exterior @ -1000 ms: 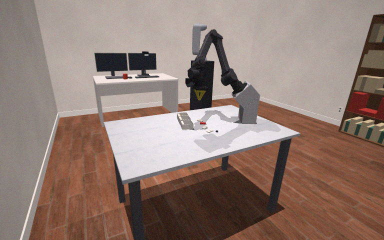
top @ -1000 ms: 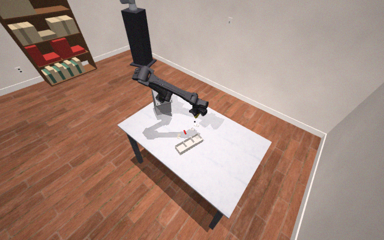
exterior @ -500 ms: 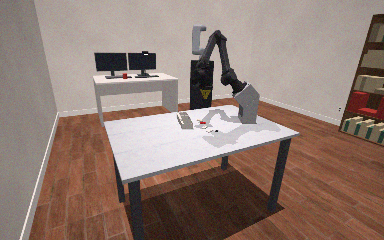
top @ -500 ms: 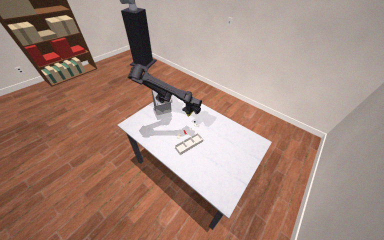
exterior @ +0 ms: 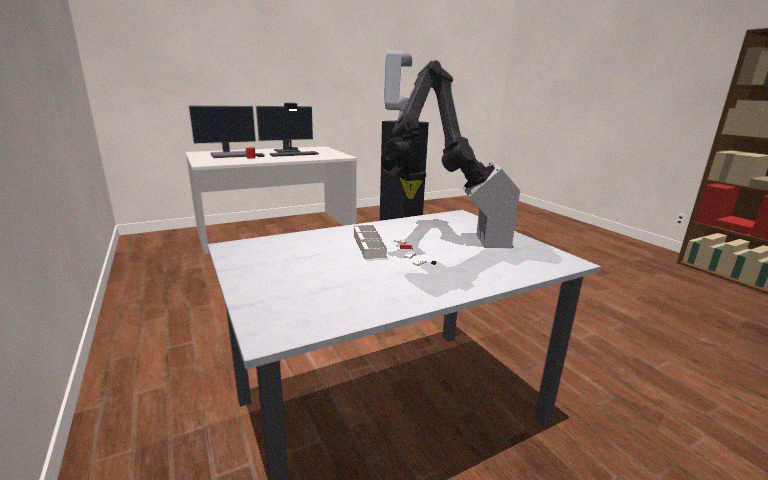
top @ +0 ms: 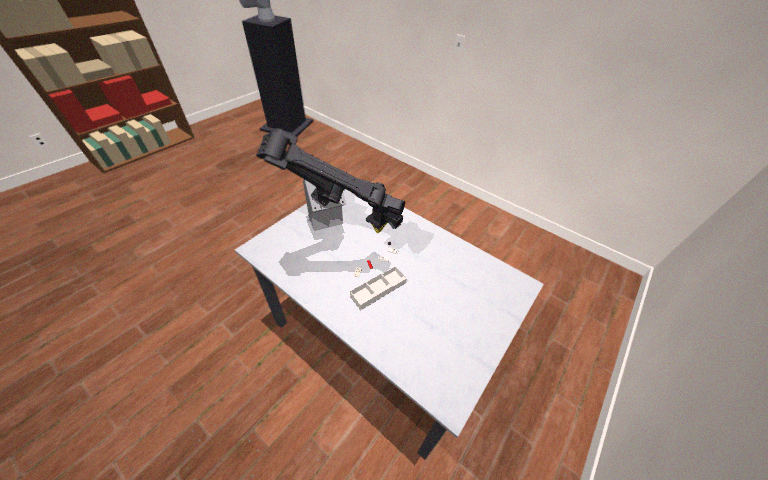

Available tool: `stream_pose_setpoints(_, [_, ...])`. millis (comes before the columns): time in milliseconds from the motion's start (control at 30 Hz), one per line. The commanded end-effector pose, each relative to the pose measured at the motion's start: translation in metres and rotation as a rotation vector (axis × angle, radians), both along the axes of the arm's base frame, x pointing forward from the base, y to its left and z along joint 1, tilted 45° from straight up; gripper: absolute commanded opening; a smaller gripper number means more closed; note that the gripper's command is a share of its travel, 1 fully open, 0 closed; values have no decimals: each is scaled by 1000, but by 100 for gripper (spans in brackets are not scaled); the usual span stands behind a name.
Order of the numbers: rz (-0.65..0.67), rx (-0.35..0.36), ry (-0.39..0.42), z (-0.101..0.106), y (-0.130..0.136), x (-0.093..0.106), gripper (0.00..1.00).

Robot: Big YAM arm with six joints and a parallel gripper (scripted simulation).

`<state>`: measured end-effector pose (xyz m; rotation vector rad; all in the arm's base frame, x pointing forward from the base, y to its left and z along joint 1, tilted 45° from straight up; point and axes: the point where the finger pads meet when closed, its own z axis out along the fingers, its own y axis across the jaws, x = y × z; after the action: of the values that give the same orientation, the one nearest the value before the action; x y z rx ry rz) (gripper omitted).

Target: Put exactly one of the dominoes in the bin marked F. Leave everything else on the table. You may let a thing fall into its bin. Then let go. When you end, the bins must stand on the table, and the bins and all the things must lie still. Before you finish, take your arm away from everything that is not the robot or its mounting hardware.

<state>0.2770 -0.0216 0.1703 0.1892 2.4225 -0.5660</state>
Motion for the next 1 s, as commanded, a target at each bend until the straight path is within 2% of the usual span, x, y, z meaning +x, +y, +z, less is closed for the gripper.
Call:
stream_pose_setpoints(0, [2, 20, -60, 25, 8, 18, 9])
stream_pose_setpoints(967, [6, 20, -59, 28, 11, 22, 9])
